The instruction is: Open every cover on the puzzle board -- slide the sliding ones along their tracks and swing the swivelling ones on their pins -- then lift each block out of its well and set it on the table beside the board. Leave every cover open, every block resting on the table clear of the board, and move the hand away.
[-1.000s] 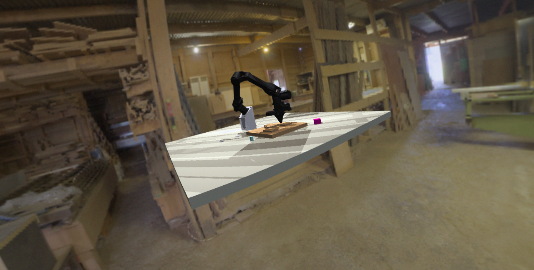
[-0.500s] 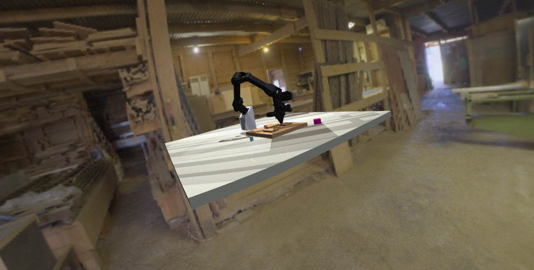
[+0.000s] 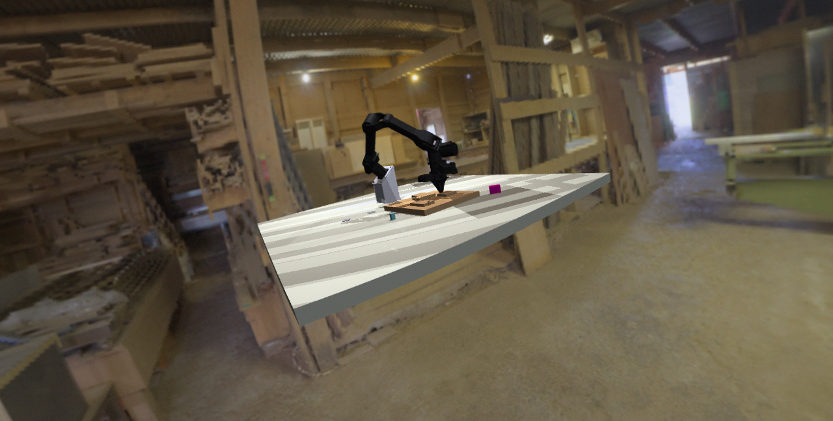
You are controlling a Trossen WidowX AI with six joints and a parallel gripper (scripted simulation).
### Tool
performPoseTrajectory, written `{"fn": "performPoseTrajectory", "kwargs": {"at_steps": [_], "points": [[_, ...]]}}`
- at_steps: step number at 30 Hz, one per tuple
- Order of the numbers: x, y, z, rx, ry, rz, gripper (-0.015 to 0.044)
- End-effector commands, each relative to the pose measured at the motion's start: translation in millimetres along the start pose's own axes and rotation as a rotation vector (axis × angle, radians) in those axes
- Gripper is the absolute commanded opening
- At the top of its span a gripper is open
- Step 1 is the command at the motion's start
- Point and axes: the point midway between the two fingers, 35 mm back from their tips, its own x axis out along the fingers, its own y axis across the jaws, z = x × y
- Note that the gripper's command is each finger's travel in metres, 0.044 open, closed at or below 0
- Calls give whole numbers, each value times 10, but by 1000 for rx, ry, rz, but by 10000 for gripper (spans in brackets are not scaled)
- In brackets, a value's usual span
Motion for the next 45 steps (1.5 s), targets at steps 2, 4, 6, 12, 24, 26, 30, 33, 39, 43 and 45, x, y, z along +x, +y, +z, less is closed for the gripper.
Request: {"fn": "performPoseTrajectory", "kwargs": {"at_steps": [2, 4, 6, 12, 24, 26, 30, 33, 39, 43, 45], "points": [[6, 5, 56, -5, -1, -3, 0], [6, 6, 76, -5, -1, -3, 0], [6, 6, 97, -5, -1, -3, 0], [5, 8, 158, -4, -1, -3, 0], [5, 8, 280, -4, -1, -3, 0], [6, 8, 300, -4, -2, -3, 0], [6, 7, 341, -4, -2, -3, 0], [6, 6, 371, -4, -2, -3, 0], [7, 4, 432, -3, -2, -3, 0], [8, 2, 472, -3, -2, -3, 0], [8, 0, 491, -3, -2, -3, 0]]}}
